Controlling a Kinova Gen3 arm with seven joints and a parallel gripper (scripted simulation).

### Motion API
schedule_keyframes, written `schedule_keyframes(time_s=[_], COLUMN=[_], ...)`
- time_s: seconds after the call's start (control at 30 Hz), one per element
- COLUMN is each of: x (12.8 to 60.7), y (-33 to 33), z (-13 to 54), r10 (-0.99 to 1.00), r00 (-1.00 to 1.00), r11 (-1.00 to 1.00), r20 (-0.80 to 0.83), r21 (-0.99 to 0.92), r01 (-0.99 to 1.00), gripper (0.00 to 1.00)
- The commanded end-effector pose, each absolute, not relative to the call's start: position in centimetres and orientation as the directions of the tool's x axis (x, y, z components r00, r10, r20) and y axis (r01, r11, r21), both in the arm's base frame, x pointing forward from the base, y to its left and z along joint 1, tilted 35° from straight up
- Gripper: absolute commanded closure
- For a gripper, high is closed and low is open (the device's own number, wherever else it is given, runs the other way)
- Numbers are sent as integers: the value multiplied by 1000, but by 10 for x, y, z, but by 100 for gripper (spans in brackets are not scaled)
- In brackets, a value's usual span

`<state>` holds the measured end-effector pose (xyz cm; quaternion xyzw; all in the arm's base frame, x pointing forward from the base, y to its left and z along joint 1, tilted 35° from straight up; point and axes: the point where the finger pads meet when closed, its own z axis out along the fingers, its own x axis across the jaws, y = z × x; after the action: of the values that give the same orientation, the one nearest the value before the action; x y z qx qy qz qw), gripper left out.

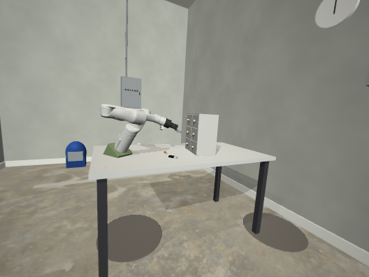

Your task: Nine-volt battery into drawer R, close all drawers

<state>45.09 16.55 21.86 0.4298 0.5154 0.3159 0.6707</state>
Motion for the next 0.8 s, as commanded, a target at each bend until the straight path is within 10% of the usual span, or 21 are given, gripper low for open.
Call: schedule_keyframes(time_s=[0.0, 0.77], x=[446, 396], y=[176, 189], z=[218, 215], r10=[874, 874], r00=[251, 251], r11=[427, 427], r20=[-415, -415], r21=[904, 904], r01=[11, 11], gripper=[100, 100])
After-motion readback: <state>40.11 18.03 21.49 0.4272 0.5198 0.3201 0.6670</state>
